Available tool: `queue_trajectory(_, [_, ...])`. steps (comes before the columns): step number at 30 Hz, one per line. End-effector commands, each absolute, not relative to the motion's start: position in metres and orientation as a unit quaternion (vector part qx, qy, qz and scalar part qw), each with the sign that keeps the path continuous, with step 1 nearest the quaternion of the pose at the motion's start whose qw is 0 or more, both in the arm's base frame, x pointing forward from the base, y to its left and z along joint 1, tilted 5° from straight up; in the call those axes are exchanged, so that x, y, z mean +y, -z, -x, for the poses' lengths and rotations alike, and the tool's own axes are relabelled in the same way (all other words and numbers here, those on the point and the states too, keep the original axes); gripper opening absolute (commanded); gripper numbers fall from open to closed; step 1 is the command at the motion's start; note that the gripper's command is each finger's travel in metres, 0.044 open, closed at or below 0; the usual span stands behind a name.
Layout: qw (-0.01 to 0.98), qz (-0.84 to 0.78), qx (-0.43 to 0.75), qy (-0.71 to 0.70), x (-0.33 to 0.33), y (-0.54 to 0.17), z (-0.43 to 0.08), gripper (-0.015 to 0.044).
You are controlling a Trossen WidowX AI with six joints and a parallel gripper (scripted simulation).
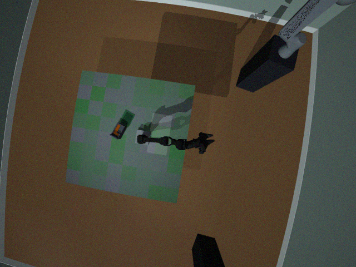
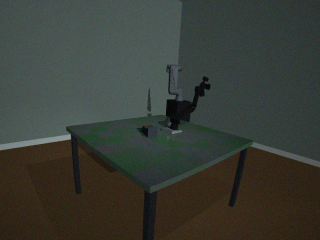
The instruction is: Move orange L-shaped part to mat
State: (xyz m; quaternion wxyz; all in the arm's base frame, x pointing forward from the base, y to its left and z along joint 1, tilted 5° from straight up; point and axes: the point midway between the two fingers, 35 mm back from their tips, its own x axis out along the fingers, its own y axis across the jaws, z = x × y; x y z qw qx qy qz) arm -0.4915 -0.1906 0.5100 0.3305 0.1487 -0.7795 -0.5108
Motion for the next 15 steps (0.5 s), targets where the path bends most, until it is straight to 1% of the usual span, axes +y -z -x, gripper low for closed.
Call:
queue_trajectory(1, [0.335,-0.146,-0.78,0.509,-0.19,-0.514,0.489,0.0374])
queue_trajectory(3, [0.357,-0.129,-0.782,0.494,-0.185,-0.535,0.473,0.0321])
queue_trajectory(5, [0.397,-0.099,-0.782,0.471,-0.176,-0.571,0.445,0.0269])
queue_trajectory(8, [0.422,-0.082,-0.782,0.452,-0.165,-0.591,0.425,0.019])
queue_trajectory(9, [0.435,-0.076,-0.779,0.445,-0.163,-0.599,0.416,0.018])
queue_trajectory(15, [0.522,-0.03,-0.762,0.381,-0.138,-0.658,0.345,0.018])
